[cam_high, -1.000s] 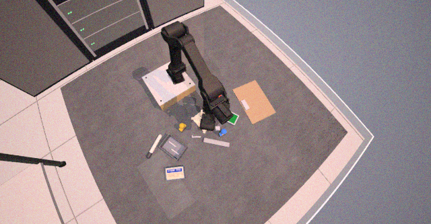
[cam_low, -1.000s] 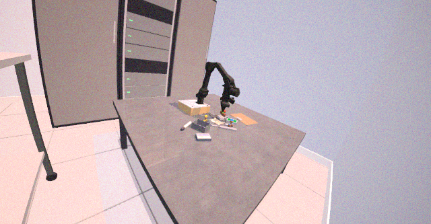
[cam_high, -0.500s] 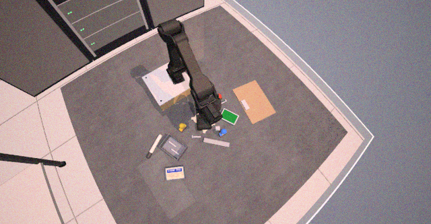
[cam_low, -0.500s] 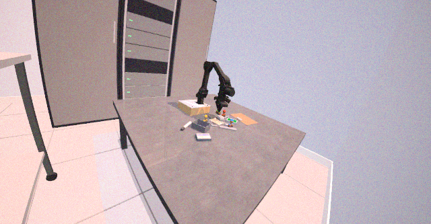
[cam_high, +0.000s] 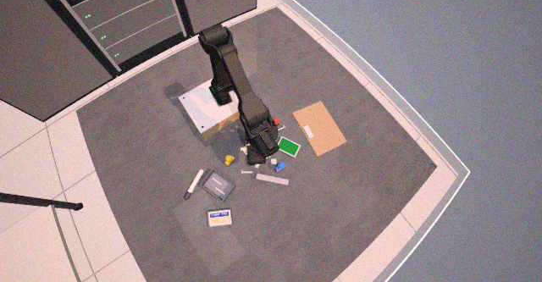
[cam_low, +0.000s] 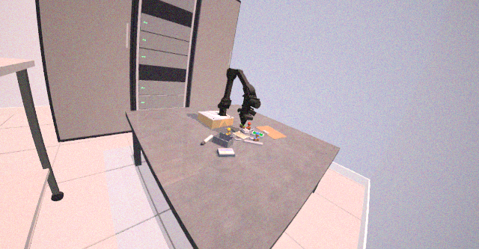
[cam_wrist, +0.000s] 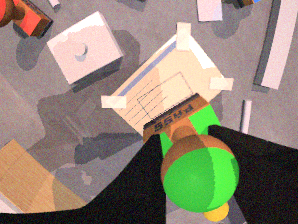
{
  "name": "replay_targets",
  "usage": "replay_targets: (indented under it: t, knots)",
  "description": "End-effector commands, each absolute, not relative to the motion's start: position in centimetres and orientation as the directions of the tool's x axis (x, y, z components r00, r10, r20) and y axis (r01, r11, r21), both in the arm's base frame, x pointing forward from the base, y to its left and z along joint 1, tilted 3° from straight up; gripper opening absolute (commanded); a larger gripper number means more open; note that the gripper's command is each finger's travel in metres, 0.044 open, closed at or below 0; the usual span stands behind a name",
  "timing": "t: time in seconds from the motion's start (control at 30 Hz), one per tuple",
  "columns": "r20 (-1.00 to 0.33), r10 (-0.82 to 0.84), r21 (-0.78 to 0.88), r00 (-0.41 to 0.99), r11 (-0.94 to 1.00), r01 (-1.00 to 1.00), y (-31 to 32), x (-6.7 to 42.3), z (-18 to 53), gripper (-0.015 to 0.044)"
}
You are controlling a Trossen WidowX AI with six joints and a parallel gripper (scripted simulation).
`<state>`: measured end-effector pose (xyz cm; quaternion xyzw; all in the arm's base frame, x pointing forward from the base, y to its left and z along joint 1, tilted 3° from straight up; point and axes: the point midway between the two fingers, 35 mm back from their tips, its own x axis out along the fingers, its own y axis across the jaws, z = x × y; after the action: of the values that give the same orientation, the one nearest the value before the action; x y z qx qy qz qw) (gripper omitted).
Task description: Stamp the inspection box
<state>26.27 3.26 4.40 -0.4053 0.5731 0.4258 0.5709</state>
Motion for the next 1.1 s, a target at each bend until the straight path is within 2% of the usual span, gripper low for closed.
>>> replay_targets:
  t: [0.0, 1.07]
  knots:
    - [-1.000, 0.021, 0.024, -0.019, 0.305, -0.952, 3.2, 26.3, 4.1, 0.0000]
    - [-1.000, 0.024, 0.025, -0.019, 0.305, -0.952, 3.3, 26.3, 1.9, 0.0000]
